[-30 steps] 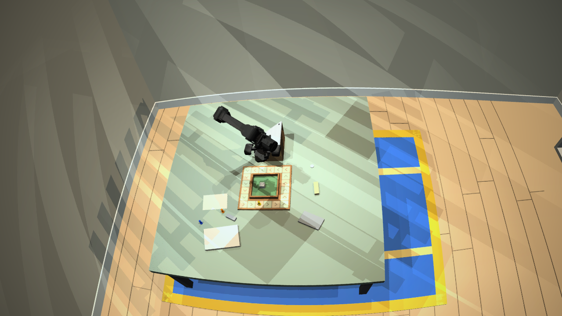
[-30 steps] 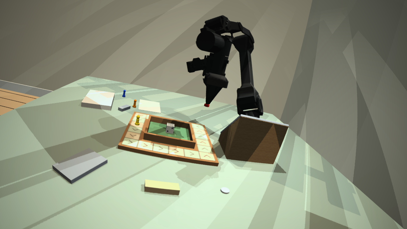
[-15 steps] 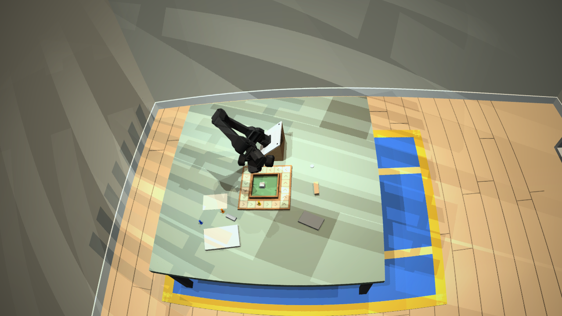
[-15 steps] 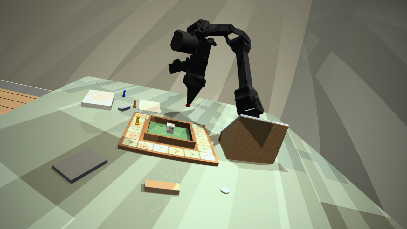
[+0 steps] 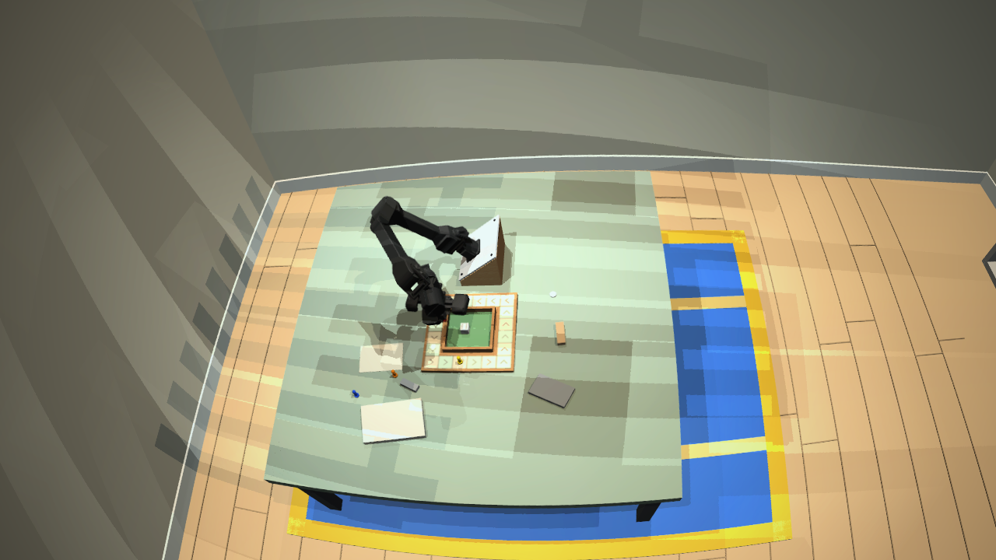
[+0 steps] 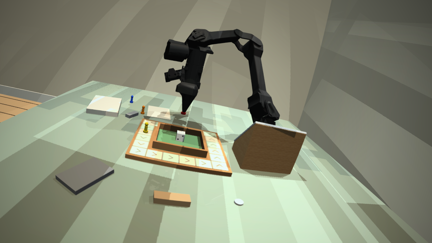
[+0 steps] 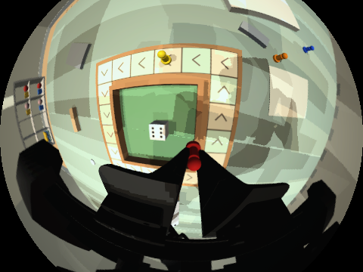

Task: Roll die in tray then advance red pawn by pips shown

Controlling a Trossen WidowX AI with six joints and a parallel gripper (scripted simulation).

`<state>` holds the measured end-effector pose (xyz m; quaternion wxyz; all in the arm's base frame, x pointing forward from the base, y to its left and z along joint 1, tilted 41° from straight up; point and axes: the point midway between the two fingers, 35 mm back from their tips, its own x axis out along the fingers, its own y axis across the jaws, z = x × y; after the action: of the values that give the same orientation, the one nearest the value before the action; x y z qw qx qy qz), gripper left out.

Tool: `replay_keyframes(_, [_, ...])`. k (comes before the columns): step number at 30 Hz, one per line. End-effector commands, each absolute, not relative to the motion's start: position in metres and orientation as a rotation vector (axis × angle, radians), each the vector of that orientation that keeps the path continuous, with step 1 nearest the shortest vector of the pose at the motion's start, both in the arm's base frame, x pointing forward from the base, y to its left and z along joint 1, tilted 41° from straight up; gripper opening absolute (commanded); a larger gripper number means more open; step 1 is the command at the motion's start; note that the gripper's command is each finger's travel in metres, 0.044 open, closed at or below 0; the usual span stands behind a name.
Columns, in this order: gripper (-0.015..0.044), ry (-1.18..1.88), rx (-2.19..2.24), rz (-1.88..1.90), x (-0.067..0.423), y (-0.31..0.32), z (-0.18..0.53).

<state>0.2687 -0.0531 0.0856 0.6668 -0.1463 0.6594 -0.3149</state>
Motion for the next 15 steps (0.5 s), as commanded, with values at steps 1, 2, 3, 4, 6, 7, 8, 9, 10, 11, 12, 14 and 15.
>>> replay_keyframes(1, [0.0,1.479,-0.351,-0.715,0.278,-0.071,0.092])
replay_keyframes(2, [0.0,1.479,-0.356,-0.717,0.279,-0.077,0.094])
replay_keyframes(3, [0.0,1.479,-0.362,-0.719,0.281,-0.082,0.095])
replay_keyframes(4, [0.0,1.48,-0.367,-0.721,0.282,-0.088,0.096])
replay_keyframes(6, [0.0,1.481,-0.378,-0.726,0.284,-0.098,0.099])
replay_keyframes(7, [0.0,1.482,-0.381,-0.728,0.285,-0.101,0.1])
replay_keyframes(8, [0.0,1.482,-0.382,-0.728,0.285,-0.102,0.1])
replay_keyframes(9, [0.0,1.482,-0.382,-0.728,0.285,-0.102,0.1])
replay_keyframes(10, [0.0,1.482,-0.381,-0.728,0.285,-0.102,0.1])
replay_keyframes(11, [0.0,1.482,-0.381,-0.728,0.285,-0.103,0.098])
replay_keyframes(12, [0.0,1.482,-0.381,-0.728,0.285,-0.105,0.096])
replay_keyframes(14, [0.0,1.482,-0.381,-0.728,0.285,-0.109,0.091])
replay_keyframes(15, [0.0,1.481,-0.382,-0.728,0.284,-0.112,0.088])
